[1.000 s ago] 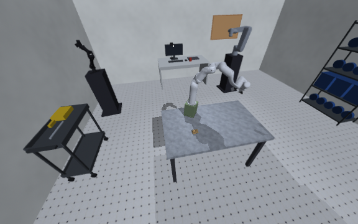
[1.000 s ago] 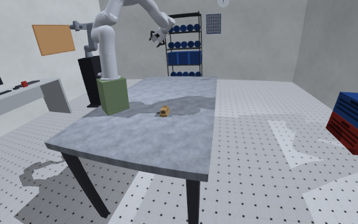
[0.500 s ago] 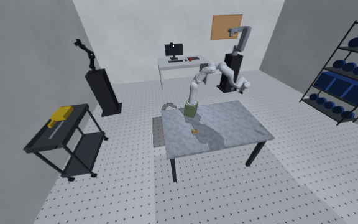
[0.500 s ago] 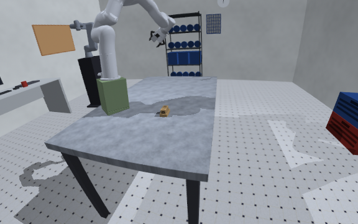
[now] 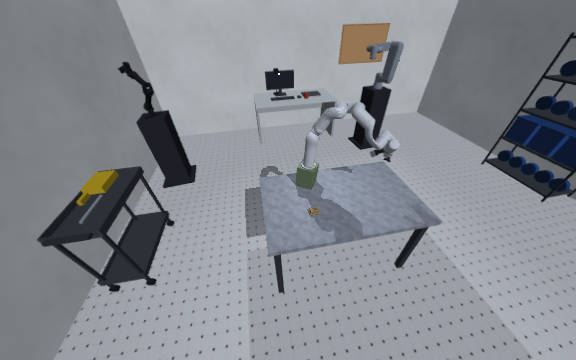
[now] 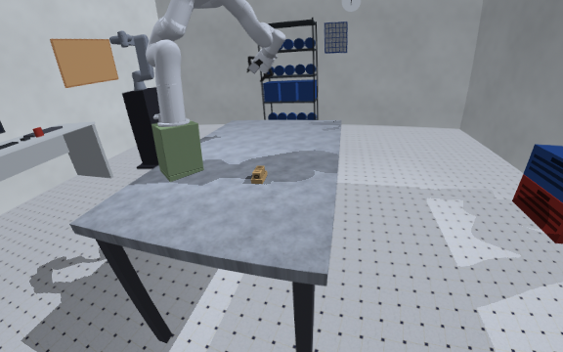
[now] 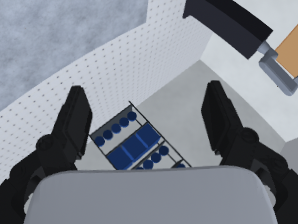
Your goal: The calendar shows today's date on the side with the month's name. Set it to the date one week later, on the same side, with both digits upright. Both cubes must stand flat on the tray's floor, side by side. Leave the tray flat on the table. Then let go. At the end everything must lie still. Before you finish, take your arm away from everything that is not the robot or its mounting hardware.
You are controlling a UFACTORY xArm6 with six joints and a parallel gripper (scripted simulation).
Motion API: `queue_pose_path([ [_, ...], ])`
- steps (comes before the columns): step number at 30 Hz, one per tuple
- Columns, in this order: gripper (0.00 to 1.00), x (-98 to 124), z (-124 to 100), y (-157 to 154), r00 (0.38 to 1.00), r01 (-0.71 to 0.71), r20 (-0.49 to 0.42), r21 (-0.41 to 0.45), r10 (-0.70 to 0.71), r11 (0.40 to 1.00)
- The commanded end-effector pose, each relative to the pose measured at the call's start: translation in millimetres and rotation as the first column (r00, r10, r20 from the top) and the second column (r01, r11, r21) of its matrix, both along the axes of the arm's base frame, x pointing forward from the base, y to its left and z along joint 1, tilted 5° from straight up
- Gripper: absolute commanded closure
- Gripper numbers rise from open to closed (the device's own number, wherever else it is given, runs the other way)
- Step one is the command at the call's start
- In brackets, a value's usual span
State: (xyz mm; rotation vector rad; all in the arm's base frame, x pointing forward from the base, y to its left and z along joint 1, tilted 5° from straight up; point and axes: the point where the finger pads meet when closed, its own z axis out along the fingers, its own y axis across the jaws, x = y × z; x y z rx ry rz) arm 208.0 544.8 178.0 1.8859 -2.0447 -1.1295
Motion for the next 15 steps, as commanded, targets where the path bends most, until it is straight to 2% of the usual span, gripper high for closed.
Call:
queue_pose_path([
  [1, 0.00, 20.3, -7.3, -9.4, 0.999, 0.020, 0.032, 0.012, -0.020, 1.000],
  [2, 0.00, 53.3, -24.8, -34.2, 0.995, 0.050, 0.084, 0.009, -0.051, 0.999],
  [5, 0.00, 53.3, -24.8, -34.2, 0.995, 0.050, 0.084, 0.009, -0.051, 0.999],
  [6, 0.00, 81.4, -40.3, -59.7, 0.987, 0.080, 0.143, 0.003, -0.080, 0.997],
  [9, 0.00, 87.6, -43.7, -65.3, 0.987, 0.080, 0.143, 0.003, -0.080, 0.997],
  [10, 0.00, 108.1, -56.0, -88.6, 0.973, 0.108, 0.205, -0.007, -0.104, 0.994],
  [12, 0.00, 121.2, -63.5, -102.8, 0.973, 0.108, 0.205, -0.007, -0.104, 0.994],
  [14, 0.00, 121.2, -63.5, -102.8, 0.973, 0.108, 0.205, -0.007, -0.104, 0.994],
  [15, 0.00, 140.7, -76.3, -130.8, 0.955, 0.132, 0.270, -0.022, -0.122, 0.991],
])
